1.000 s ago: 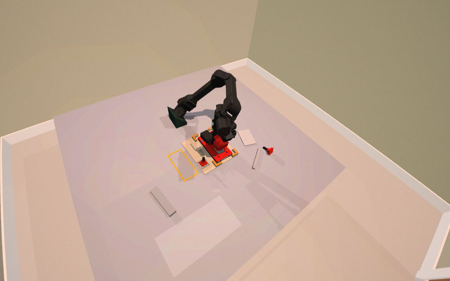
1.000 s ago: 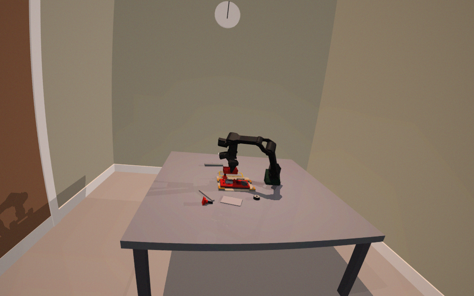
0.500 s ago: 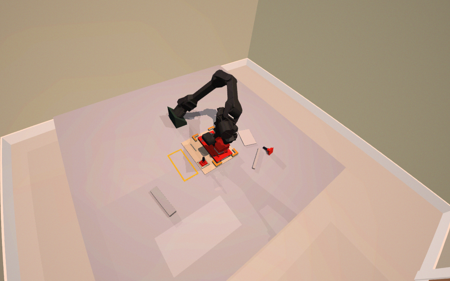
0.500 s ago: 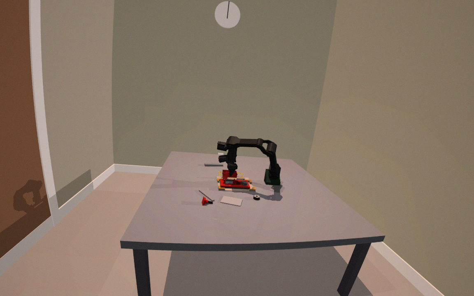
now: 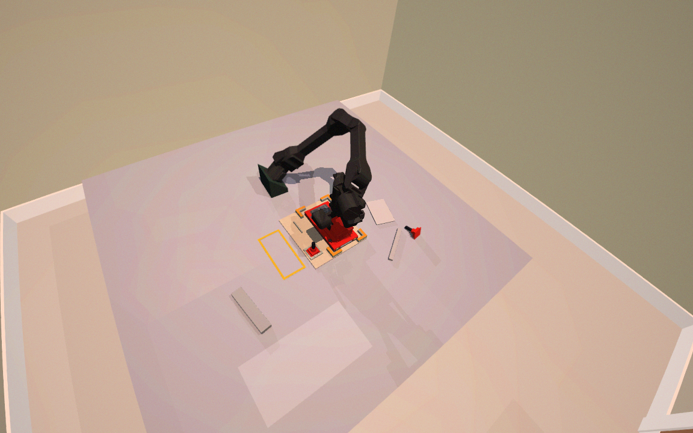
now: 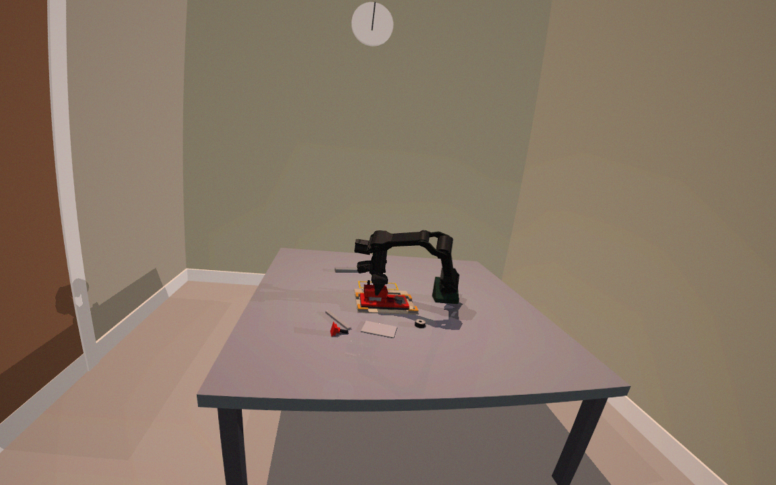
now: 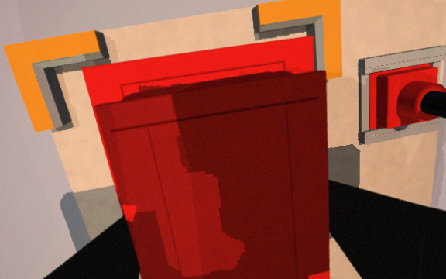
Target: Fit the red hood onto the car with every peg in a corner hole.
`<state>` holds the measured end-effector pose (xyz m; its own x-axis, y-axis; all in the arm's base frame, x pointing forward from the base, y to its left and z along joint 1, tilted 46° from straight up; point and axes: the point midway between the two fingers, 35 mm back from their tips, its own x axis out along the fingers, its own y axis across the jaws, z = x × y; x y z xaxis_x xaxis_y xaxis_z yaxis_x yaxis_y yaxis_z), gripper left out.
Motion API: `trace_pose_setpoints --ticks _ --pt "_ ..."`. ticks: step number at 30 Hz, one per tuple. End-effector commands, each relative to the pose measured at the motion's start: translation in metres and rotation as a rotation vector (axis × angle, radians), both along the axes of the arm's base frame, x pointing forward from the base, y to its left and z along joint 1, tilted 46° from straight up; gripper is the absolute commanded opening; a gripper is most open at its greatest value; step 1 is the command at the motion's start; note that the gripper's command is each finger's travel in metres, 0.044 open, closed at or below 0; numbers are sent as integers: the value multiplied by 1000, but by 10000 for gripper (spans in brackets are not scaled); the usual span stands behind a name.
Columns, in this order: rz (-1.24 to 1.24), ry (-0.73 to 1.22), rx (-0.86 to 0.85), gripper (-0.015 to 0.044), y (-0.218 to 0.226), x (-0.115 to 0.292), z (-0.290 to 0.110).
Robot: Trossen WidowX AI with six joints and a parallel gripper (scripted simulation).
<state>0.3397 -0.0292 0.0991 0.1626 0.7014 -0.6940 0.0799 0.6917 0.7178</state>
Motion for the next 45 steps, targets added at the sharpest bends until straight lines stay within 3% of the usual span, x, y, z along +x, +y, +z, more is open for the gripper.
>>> trace_pose_setpoints --ticks 1,45 --pt "-3 0 3 0 1 0 0" --pt "-3 0 3 0 6 1 -7"
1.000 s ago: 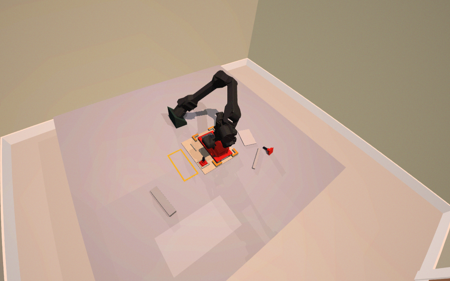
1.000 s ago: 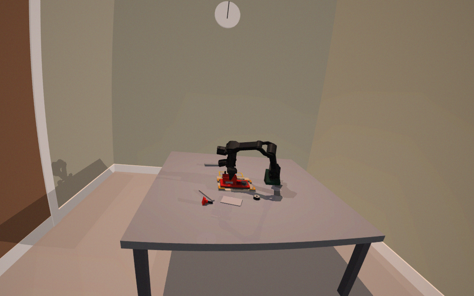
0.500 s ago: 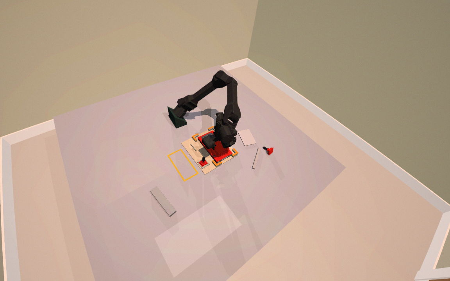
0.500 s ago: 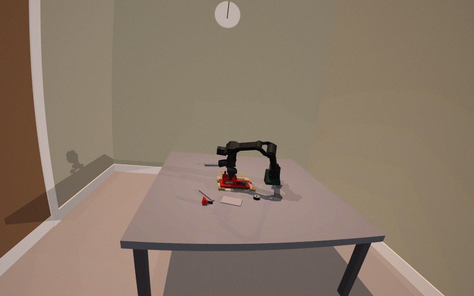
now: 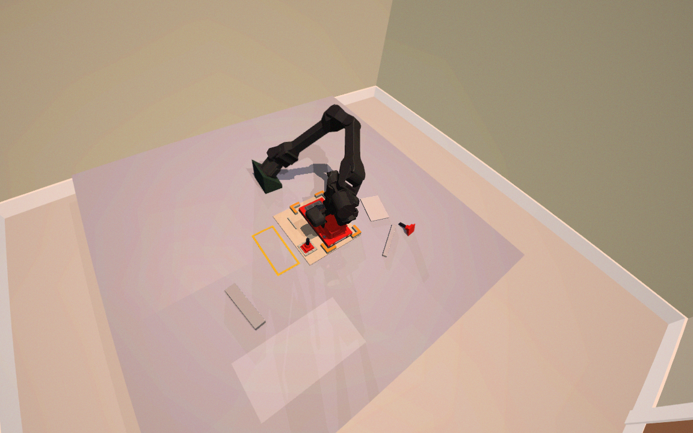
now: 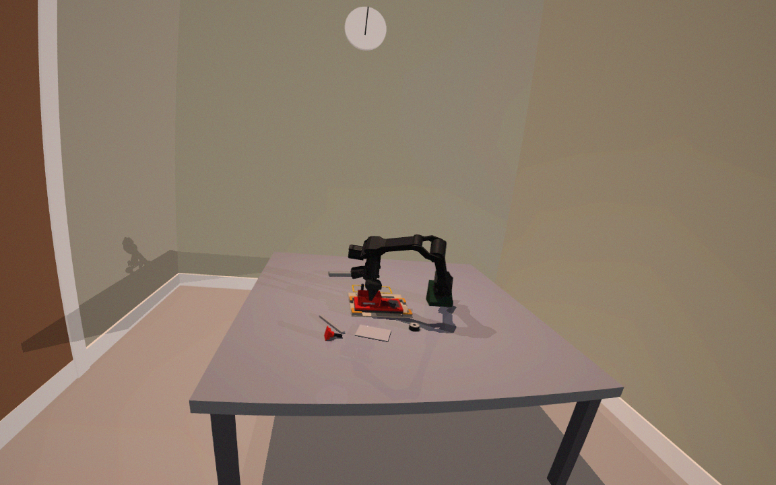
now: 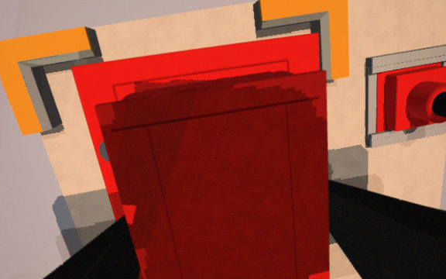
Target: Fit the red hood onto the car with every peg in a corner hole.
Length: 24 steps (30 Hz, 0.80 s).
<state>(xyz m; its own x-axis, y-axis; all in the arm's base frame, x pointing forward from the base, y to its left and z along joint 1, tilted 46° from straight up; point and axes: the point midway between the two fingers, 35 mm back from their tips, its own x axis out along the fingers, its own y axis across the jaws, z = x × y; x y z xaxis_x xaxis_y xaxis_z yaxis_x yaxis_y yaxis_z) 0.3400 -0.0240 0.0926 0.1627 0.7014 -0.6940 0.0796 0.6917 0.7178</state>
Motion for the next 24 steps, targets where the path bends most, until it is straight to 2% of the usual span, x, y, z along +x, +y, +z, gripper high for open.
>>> trace_pose_setpoints --ticks 1,24 --pt "-3 0 3 0 1 1 -1" --pt "-3 0 3 0 8 2 -6"
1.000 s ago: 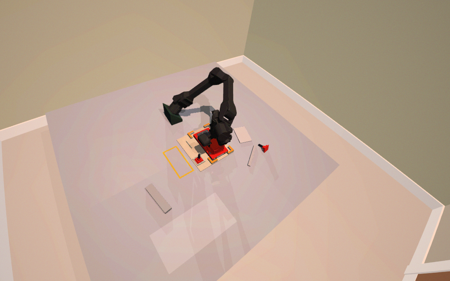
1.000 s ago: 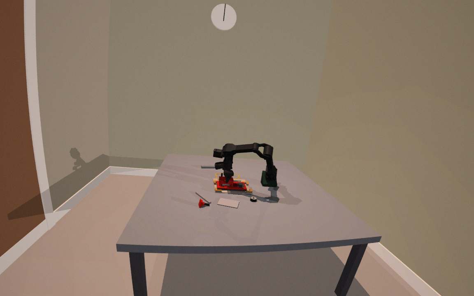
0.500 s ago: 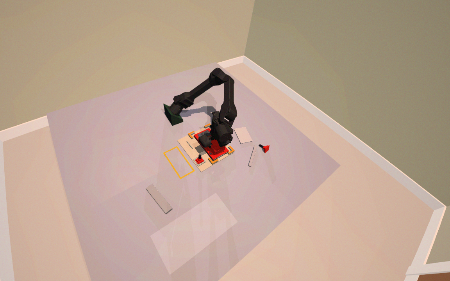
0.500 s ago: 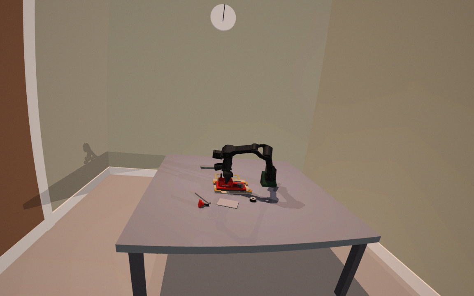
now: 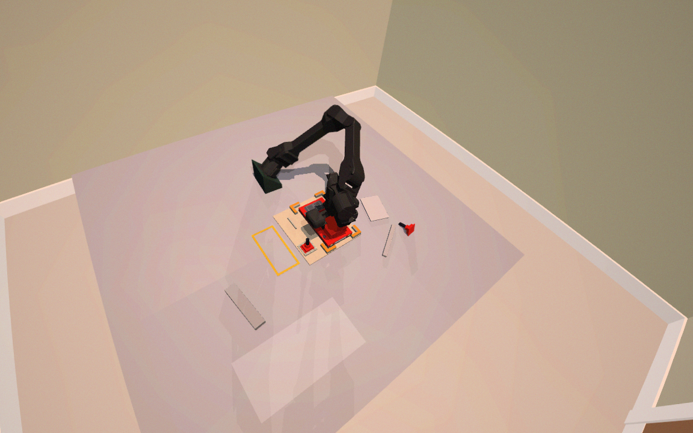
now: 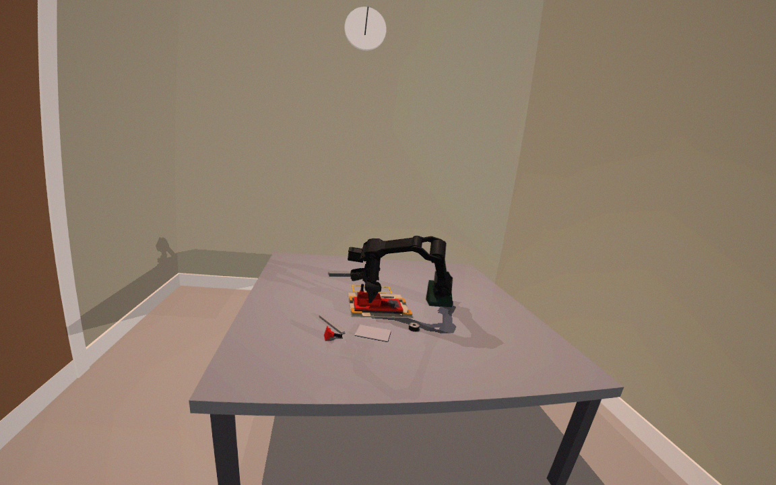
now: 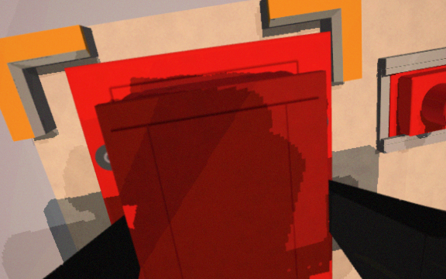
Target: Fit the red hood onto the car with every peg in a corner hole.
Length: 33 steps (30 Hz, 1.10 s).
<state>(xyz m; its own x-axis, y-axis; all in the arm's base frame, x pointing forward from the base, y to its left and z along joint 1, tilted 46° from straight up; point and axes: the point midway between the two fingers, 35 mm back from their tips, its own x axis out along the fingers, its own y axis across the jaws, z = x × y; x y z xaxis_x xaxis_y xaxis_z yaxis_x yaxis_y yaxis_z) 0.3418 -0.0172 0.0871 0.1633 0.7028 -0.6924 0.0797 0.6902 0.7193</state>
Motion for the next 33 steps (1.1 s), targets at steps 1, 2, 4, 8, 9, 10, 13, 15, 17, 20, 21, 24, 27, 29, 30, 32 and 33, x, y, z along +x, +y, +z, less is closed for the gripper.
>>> trace_pose_setpoints --ticks 1,2,4,8,9,10,13,15,17,20,21,24,27,29,30,32,33 --pt "-3 0 1 0 1 1 -1" --pt "-3 0 1 0 1 1 -1" --pt "-3 0 1 0 2 1 -2" --pt "-2 0 1 0 2 1 -2" --pt "-1 0 1 0 2 1 -2" --pt "-1 0 0 0 2 0 -2" --pt "0 0 0 26 2 0 -2" --pt "0 0 0 79 2 0 -2" --pt "0 0 0 131 2 0 -2" --pt "0 0 0 210 2 0 -2" --pt "0 0 0 236 2 0 -2" --pt "0 0 0 315 2 0 -2" --pt "0 0 0 394 2 0 -2" --pt "0 0 0 440 2 0 -2" --pt "0 0 0 440 2 0 -2" --pt "0 0 0 440 2 0 -2" --pt "0 0 0 440 1 0 -1"
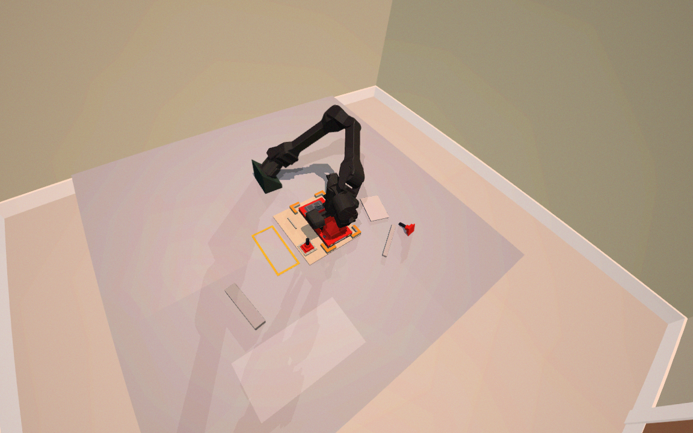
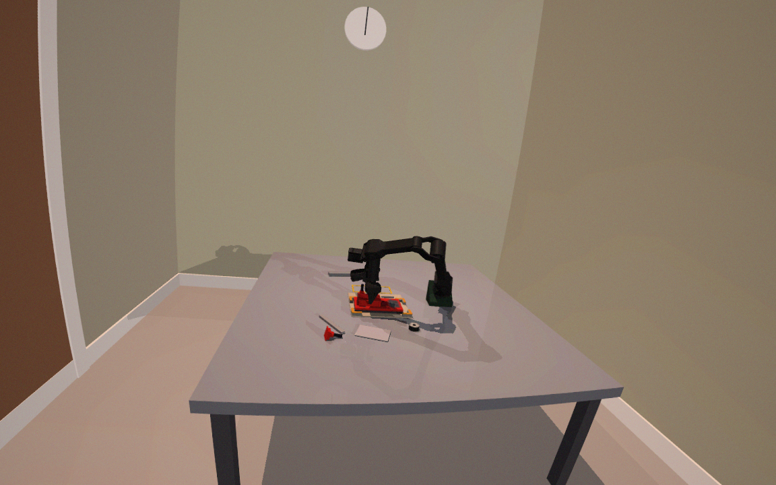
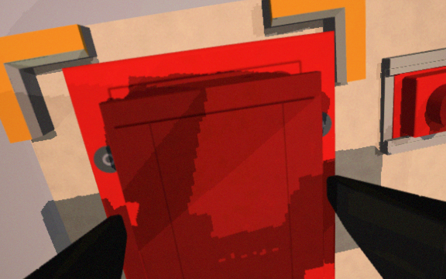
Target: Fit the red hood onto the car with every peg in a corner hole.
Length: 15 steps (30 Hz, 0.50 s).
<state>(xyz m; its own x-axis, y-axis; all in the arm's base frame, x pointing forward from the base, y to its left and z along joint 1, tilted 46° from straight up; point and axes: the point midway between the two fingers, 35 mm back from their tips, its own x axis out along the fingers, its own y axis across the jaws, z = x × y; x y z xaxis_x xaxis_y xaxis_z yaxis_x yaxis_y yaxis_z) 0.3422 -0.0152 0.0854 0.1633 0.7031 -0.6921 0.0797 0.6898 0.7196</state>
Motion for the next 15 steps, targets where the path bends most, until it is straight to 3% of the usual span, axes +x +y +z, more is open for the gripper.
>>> trace_pose_setpoints --ticks 1,9,15 --pt "0 0 -1 440 -4 0 4" --pt "-3 -1 -2 440 -49 -12 47" --pt "-3 -1 -2 440 -50 -12 49"
